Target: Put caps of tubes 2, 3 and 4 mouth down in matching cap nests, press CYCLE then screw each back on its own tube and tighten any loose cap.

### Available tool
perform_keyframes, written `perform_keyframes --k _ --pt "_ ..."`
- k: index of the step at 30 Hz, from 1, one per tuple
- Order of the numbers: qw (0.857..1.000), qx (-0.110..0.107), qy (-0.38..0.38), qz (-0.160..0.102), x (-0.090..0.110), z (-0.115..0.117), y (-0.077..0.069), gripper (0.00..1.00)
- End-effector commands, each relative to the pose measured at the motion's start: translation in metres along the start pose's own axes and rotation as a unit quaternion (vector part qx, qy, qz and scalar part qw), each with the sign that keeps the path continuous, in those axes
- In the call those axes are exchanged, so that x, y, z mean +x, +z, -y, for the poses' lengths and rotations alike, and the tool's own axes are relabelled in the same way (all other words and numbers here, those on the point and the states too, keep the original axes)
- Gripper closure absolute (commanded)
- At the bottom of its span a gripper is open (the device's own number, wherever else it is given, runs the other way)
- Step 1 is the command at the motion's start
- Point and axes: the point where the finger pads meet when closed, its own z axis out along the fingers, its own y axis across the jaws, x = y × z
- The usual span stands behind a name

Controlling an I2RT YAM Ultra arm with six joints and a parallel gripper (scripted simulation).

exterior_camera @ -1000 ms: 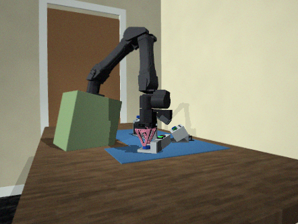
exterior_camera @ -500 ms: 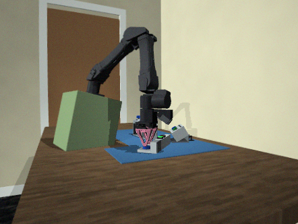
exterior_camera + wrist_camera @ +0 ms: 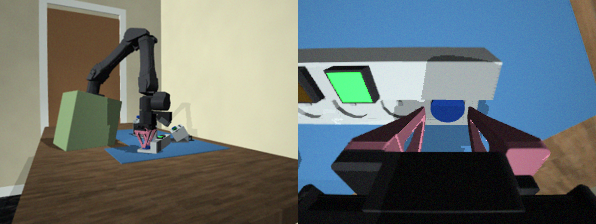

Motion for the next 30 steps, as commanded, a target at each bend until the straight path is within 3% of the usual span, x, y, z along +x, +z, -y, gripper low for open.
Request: perform_keyframes --k 1,14,15,29,30 --pt "1.0 0.004 -0.002 0.017 -0.012 0.0027 -0.0036 0.53" --pt "1.0 0.004 -0.002 0.017 -0.0124 0.0028 -0.0017 0.53" --pt "1.0 0.004 -0.002 0.017 -0.0124 0.0028 -0.0017 1.0" --pt "1.0 0.004 -0.002 0.017 -0.0124 0.0028 -0.0017 1.0" --pt "1.0 0.004 -0.002 0.017 -0.0122 0.0028 -0.0066 1.0"
